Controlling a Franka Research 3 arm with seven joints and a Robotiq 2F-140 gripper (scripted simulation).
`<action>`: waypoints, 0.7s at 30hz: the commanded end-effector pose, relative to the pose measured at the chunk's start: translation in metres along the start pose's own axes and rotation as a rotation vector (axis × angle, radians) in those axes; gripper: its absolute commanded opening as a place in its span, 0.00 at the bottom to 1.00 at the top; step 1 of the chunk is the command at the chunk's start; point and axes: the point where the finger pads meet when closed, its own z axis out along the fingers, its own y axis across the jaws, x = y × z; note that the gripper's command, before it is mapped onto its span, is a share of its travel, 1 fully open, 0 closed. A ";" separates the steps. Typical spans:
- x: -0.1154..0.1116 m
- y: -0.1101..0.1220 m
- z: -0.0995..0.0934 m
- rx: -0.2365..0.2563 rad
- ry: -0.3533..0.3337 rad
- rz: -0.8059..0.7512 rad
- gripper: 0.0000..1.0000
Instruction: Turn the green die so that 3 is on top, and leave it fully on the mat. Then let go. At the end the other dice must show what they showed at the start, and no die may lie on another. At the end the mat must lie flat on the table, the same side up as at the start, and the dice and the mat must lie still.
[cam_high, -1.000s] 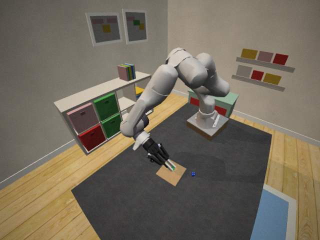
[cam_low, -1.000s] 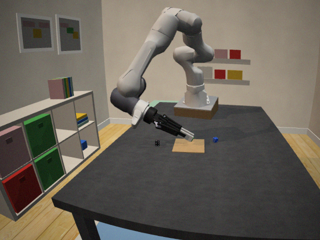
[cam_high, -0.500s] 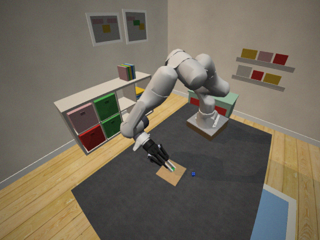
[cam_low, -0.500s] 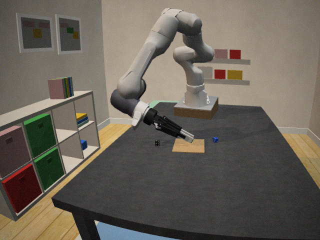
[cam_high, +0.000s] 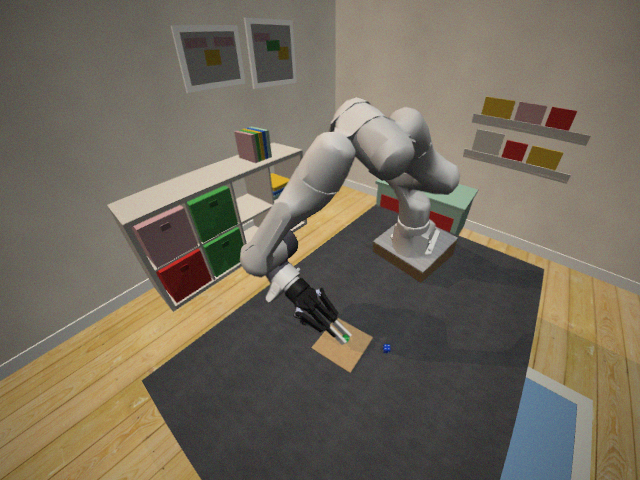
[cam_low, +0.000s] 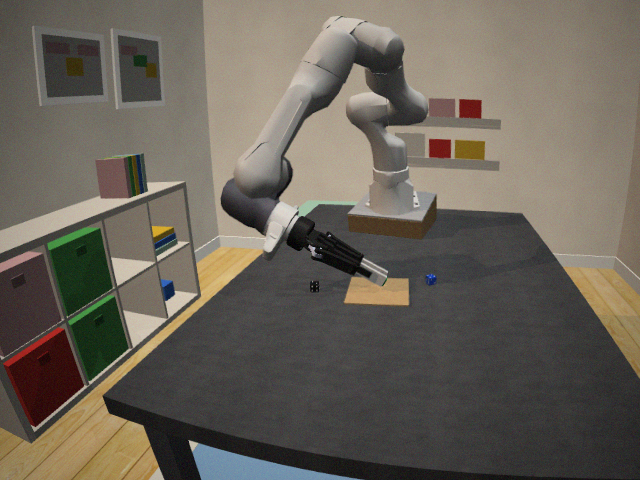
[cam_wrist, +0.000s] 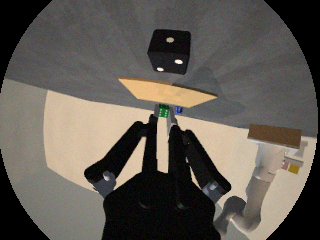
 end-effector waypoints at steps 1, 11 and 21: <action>0.001 -0.001 0.000 0.003 0.001 -0.007 0.09; 0.001 -0.001 0.000 0.003 0.001 -0.007 0.09; 0.003 -0.001 0.001 0.003 0.001 -0.007 0.09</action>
